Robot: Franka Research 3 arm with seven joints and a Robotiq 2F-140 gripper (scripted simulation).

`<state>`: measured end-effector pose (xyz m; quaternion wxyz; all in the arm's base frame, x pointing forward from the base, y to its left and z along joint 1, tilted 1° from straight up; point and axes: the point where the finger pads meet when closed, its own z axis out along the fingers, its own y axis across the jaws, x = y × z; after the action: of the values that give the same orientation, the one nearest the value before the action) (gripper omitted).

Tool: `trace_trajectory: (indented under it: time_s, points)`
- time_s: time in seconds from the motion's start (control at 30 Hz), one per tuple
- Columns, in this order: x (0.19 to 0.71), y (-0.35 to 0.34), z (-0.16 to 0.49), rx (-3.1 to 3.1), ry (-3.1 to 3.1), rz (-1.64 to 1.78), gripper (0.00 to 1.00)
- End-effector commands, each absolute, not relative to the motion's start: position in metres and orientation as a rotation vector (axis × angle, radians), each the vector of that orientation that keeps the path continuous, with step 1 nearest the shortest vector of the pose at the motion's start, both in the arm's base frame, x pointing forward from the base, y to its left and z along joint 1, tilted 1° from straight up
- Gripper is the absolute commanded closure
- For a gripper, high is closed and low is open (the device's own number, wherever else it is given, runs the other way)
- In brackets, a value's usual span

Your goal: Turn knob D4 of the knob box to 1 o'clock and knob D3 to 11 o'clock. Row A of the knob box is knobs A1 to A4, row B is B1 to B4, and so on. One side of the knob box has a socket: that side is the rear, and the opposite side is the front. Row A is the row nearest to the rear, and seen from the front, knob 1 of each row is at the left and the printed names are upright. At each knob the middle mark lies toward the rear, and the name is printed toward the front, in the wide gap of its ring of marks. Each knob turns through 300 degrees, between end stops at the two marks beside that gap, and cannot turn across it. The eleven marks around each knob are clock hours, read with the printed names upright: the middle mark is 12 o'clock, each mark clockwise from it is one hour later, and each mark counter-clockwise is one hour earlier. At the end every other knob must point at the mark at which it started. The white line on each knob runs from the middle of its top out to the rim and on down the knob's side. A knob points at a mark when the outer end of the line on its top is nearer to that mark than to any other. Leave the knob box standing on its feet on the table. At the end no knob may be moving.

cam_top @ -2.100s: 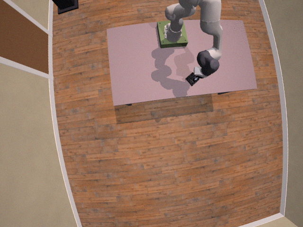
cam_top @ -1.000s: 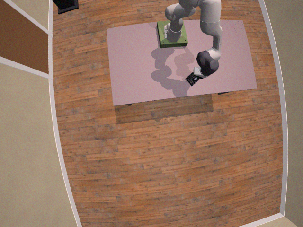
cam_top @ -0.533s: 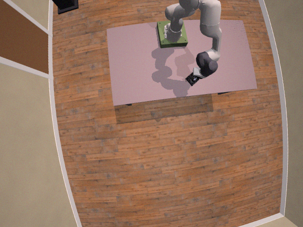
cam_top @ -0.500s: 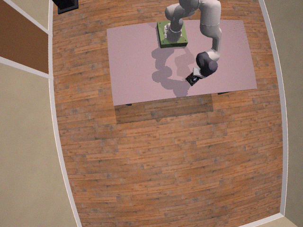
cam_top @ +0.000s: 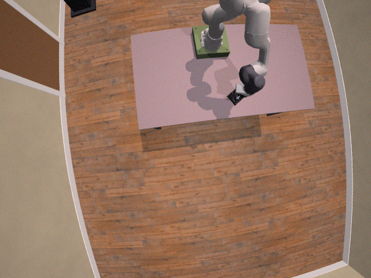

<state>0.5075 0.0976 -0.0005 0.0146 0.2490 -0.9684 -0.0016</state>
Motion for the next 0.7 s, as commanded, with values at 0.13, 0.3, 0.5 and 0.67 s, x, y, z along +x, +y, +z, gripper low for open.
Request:
trace_trajectory:
  time_s: [0.13,0.3,0.5,0.67]
  points:
    - [0.5106,0.0982,-0.0051,0.772,-3.025,-0.001,0.88]
    - [0.5106,0.0983,-0.0065,0.772,-3.025,-0.001,0.88]
    - [0.5106,0.0983,-0.0071,0.772,-3.025,-0.001,0.88]
    - [0.5106,0.0983,-0.0071,0.772,-3.025,-0.001,0.88]
